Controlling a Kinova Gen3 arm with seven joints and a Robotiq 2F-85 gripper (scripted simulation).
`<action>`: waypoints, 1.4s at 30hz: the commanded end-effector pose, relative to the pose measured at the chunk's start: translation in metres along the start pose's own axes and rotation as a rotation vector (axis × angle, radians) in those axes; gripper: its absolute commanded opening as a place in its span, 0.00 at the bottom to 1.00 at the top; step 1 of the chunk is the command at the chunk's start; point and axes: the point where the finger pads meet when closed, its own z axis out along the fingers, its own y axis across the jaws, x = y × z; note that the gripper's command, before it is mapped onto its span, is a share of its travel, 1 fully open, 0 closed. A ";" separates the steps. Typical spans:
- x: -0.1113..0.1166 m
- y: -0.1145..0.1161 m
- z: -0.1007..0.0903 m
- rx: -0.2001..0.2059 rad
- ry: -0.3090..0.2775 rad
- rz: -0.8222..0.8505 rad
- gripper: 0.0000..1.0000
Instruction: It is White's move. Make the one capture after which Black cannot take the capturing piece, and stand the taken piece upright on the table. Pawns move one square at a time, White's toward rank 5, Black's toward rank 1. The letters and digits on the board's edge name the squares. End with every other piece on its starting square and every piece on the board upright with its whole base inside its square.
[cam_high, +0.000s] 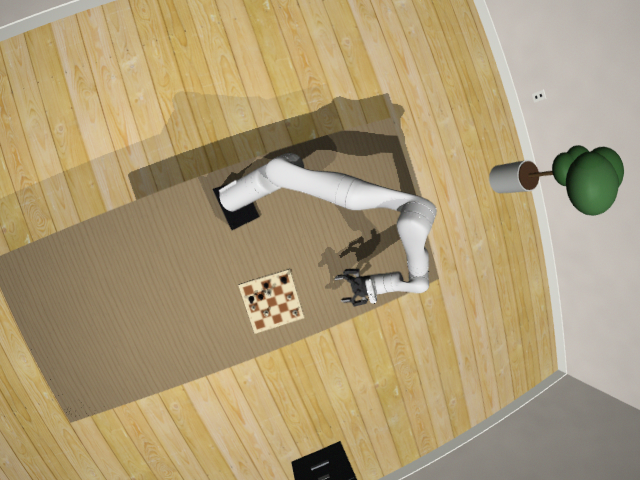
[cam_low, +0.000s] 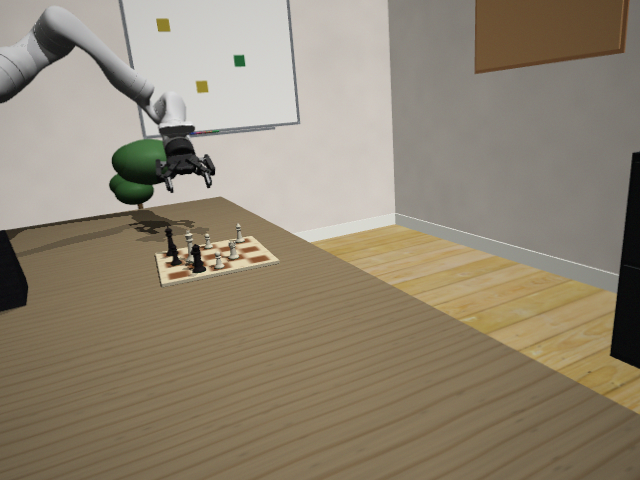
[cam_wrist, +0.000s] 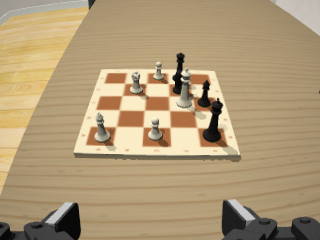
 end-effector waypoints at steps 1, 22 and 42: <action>0.008 -0.003 -0.008 0.011 -0.003 0.014 1.00; 0.071 0.017 0.059 -0.200 -0.148 0.351 1.00; 0.165 0.067 0.145 -0.575 -0.486 1.167 1.00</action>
